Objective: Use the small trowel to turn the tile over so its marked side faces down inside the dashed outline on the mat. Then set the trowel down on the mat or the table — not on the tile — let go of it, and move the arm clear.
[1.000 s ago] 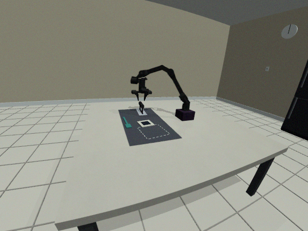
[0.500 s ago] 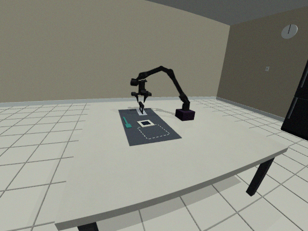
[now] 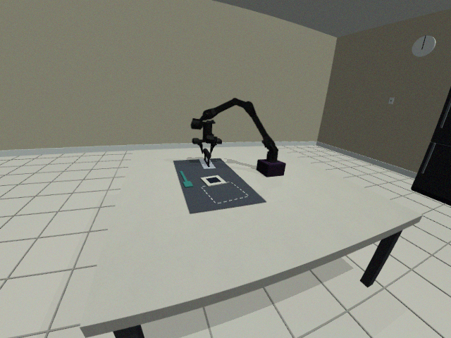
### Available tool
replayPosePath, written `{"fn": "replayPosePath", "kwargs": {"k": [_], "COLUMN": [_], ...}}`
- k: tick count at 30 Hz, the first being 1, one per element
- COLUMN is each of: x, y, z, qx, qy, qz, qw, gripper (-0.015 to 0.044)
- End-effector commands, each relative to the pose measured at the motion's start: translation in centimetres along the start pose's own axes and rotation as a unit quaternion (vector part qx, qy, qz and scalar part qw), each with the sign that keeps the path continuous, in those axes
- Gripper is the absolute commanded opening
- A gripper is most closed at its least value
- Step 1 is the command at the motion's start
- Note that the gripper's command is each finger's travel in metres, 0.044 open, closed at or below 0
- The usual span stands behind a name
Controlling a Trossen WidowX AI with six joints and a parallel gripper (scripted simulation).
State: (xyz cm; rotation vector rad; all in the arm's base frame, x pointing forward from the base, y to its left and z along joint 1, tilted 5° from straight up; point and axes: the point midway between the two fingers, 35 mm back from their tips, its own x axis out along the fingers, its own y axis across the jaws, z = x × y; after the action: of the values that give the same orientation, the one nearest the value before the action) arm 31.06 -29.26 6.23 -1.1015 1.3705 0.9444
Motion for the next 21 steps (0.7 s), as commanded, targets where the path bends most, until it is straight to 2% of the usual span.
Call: {"fn": "replayPosePath", "kwargs": {"k": [1, 2, 7, 21], "x": [0.42, 0.42, 0.42, 0.42], "y": [0.2, 0.2, 0.2, 0.2], "z": [0.06, 0.06, 0.06, 0.06], "qx": [0.0, 0.0, 0.0, 0.0], "qy": [0.0, 0.0, 0.0, 0.0], "qz": [0.003, 0.003, 0.003, 0.003], "qw": [1.0, 1.0, 1.0, 1.0], "gripper": [0.0191, 0.0165, 0.0132, 0.013]}}
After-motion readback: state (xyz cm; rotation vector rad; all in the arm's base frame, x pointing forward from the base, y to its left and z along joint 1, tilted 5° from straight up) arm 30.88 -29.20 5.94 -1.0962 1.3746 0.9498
